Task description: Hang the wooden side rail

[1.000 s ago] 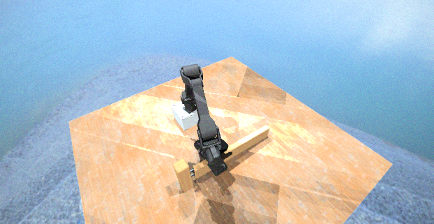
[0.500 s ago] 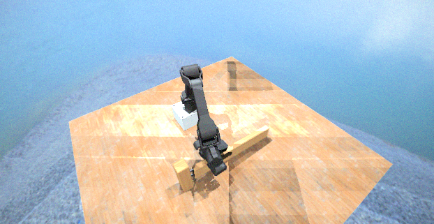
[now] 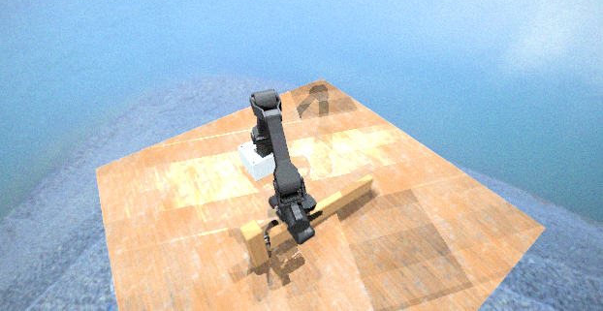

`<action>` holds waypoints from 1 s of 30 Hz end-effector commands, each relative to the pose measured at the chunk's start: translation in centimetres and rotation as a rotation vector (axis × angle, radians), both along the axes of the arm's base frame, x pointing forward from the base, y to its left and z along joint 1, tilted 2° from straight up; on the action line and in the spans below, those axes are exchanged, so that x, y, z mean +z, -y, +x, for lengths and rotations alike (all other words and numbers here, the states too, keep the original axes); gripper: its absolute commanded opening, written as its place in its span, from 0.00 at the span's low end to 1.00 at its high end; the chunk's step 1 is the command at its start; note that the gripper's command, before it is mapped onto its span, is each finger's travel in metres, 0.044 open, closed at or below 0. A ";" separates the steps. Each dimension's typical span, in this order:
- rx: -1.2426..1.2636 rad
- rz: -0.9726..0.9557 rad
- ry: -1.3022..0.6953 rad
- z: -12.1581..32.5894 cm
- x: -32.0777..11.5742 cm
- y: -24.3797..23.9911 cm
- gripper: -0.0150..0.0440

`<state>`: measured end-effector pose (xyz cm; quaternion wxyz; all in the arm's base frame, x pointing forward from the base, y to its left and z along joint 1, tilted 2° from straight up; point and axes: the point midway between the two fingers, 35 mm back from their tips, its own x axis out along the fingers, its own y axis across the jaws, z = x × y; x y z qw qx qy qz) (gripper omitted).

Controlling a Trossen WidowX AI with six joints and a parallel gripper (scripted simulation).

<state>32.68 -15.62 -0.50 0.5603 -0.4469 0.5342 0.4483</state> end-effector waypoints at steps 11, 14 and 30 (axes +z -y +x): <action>0.002 -0.008 0.013 0.4 0.4 0.4 0.25; 0.002 -0.008 0.013 0.4 0.4 0.4 0.25; 0.002 -0.008 0.013 0.4 0.3 0.6 0.25</action>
